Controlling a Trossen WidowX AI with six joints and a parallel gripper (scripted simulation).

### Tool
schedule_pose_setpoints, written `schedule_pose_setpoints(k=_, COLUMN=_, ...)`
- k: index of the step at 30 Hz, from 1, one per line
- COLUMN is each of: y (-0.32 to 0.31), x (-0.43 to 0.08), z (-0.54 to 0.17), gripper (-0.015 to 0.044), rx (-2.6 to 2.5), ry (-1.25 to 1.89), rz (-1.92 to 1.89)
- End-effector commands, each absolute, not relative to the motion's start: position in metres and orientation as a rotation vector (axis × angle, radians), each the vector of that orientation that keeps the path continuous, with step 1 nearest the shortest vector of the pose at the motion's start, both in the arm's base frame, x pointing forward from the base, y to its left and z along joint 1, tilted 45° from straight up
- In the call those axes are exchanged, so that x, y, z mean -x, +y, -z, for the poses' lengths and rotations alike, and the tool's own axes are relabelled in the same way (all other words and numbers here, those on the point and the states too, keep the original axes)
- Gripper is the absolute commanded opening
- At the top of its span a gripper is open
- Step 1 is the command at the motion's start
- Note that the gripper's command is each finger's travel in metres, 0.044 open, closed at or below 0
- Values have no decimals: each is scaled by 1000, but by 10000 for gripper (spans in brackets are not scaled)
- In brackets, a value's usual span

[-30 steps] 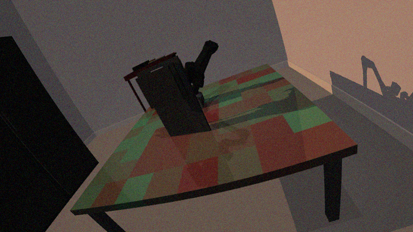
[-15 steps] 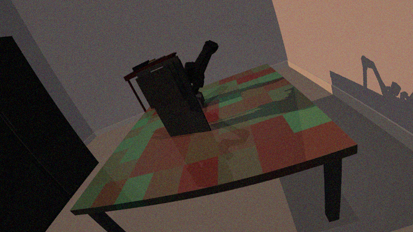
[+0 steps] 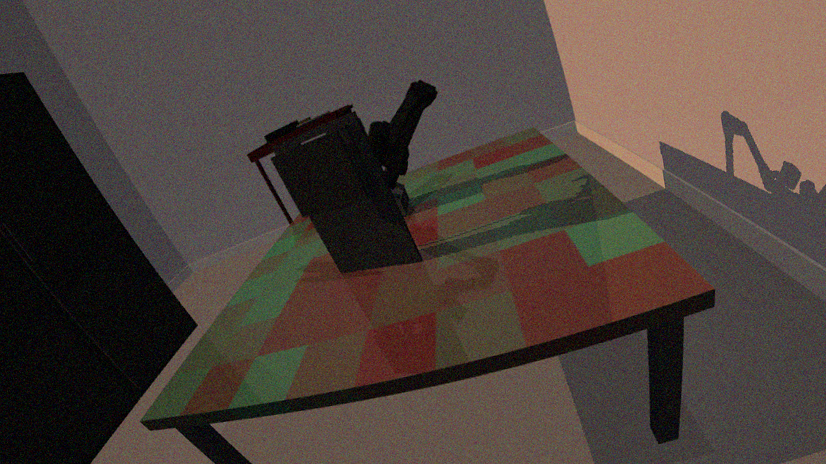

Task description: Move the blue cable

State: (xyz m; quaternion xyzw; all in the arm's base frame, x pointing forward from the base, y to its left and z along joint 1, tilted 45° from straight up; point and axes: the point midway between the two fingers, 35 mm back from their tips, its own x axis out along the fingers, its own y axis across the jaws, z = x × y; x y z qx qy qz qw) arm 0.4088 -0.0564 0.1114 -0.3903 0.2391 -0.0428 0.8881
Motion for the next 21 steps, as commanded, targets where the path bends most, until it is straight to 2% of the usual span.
schedule_pose_setpoints(k=1, y=-57, x=-406, z=-112, gripper=440, rx=815, ry=501, rz=77)
schedule_pose_setpoints(k=21, y=-61, x=-394, z=-123, gripper=440, rx=815, ry=502, rz=77)
